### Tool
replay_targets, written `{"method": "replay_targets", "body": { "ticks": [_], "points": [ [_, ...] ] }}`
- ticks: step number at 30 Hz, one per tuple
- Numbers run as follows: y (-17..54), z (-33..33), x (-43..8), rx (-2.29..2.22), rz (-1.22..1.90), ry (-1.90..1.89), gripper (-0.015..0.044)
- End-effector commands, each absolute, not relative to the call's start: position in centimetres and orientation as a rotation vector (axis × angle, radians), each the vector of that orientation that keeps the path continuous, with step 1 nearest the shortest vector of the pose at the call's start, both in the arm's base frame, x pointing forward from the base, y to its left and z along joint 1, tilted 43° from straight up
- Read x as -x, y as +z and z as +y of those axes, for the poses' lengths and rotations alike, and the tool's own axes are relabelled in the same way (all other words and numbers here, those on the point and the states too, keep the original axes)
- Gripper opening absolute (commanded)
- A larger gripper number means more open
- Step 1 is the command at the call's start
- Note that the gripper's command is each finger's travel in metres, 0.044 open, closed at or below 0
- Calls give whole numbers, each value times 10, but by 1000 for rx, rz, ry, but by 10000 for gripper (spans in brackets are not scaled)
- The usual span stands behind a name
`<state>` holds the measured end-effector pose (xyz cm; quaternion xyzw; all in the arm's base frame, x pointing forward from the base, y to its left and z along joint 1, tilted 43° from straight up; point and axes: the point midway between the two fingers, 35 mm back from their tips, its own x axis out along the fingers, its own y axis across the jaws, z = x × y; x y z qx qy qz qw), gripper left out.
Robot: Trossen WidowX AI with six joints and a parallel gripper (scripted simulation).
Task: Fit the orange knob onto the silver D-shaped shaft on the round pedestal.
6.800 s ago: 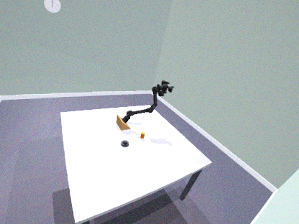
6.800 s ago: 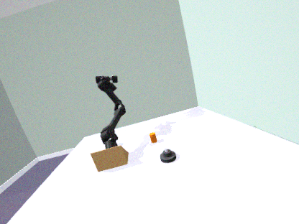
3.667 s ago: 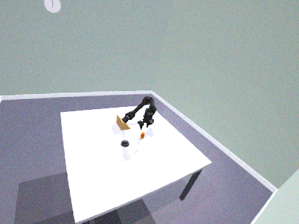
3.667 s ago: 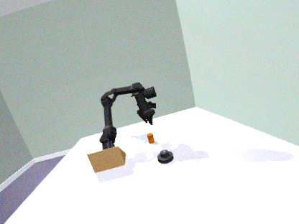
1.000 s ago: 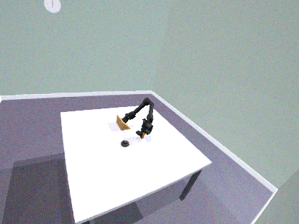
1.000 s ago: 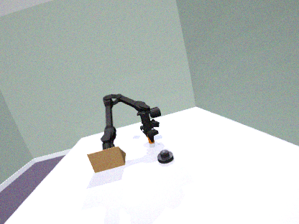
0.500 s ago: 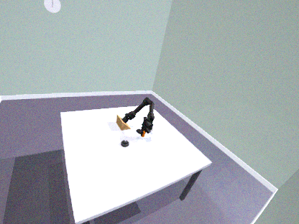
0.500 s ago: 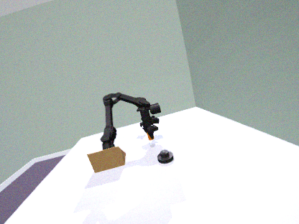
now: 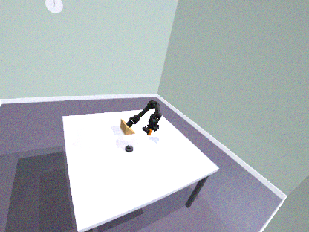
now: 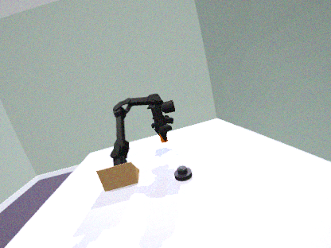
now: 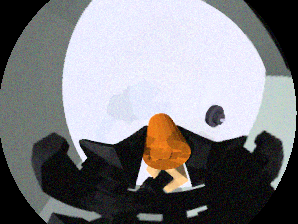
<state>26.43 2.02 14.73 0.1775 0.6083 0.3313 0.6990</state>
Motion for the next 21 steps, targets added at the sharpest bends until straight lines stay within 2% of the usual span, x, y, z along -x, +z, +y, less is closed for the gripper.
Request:
{"method": "replay_targets", "body": {
  "ticks": [1,21],
  "points": [
    [167,4,-259,-394,1350,743,0],
    [188,-15,-260,-185,1373,483,0]
  ]
}}
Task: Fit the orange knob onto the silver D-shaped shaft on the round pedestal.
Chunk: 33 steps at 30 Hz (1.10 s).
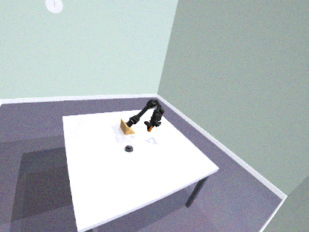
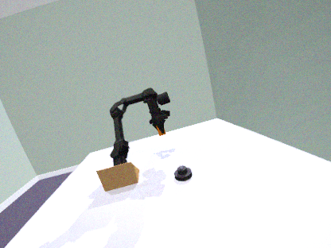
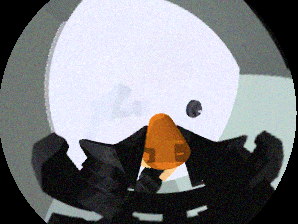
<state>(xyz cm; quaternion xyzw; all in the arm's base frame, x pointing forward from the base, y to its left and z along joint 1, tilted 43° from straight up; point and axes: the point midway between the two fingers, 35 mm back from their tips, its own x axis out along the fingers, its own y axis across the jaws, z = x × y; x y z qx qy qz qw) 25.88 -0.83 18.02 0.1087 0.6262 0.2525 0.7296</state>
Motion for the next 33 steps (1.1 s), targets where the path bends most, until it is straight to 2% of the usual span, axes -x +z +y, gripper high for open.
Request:
{"method": "replay_targets", "body": {
  "ticks": [1,33],
  "points": [
    [190,-16,-260,-169,1374,464,0],
    [235,-57,-260,258,1342,-61,0]
  ]
}}
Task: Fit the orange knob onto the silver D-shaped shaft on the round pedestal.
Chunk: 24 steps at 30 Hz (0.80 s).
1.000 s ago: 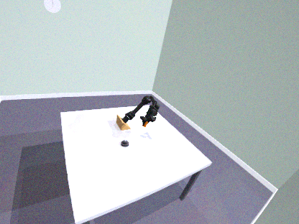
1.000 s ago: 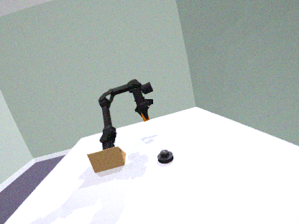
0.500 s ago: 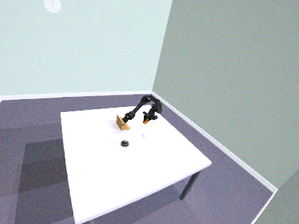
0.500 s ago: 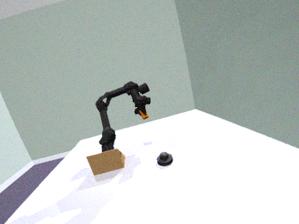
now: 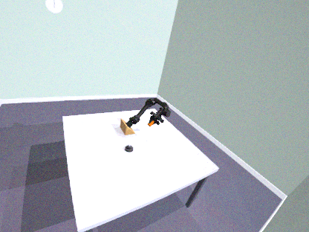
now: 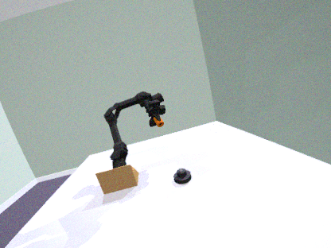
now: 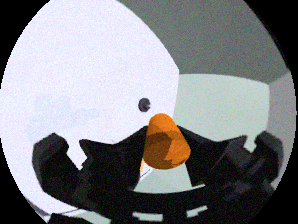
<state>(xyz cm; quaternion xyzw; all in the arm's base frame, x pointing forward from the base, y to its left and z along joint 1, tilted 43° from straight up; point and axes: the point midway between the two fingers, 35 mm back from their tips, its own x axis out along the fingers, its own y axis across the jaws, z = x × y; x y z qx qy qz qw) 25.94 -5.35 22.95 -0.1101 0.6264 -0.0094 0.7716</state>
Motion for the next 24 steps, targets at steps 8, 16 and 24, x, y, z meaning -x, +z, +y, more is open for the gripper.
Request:
{"method": "replay_targets", "body": {
  "ticks": [8,16,24],
  "points": [
    [234,-56,-260,285,1338,-95,0],
    [234,-54,-259,337,1325,-161,0],
    [232,-52,-260,321,1337,-126,0]
  ]
}}
